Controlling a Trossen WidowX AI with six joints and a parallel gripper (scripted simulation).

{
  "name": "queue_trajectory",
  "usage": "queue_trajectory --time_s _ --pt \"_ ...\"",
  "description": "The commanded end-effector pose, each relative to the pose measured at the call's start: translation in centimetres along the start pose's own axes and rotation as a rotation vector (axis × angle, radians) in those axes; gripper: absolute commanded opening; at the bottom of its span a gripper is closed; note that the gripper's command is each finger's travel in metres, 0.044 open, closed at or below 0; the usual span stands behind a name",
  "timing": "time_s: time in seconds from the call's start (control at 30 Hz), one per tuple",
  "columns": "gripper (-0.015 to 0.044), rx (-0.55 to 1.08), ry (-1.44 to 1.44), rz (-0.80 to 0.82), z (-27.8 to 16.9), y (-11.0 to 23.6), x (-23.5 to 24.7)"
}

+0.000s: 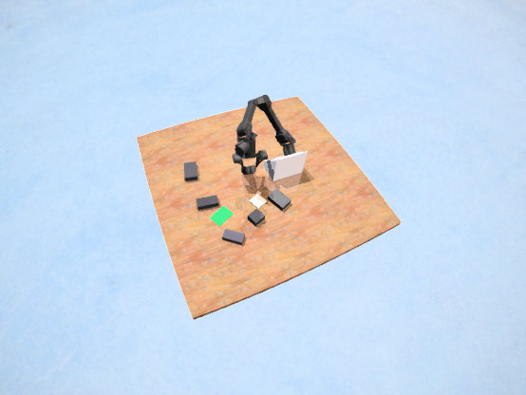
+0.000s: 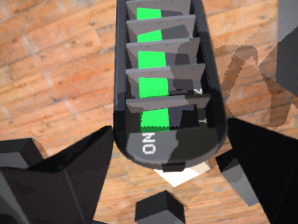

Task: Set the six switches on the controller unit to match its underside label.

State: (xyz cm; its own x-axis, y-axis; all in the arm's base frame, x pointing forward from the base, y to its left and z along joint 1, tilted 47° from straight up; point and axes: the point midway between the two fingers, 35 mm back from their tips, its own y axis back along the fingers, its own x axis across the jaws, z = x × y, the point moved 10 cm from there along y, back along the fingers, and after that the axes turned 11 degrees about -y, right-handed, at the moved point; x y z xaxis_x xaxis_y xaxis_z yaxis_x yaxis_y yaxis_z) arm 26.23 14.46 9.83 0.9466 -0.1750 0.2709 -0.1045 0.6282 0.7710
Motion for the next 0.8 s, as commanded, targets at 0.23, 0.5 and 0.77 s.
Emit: queue_trajectory --time_s 0.23,0.5,0.77 --pt "0.0336 0.021 0.003 -0.004 1.3 0.5 0.2" --pt "0.0336 0.037 0.003 -0.007 2.0 0.8 0.4" --pt "0.0336 0.053 0.003 -0.011 2.8 1.0 0.6"
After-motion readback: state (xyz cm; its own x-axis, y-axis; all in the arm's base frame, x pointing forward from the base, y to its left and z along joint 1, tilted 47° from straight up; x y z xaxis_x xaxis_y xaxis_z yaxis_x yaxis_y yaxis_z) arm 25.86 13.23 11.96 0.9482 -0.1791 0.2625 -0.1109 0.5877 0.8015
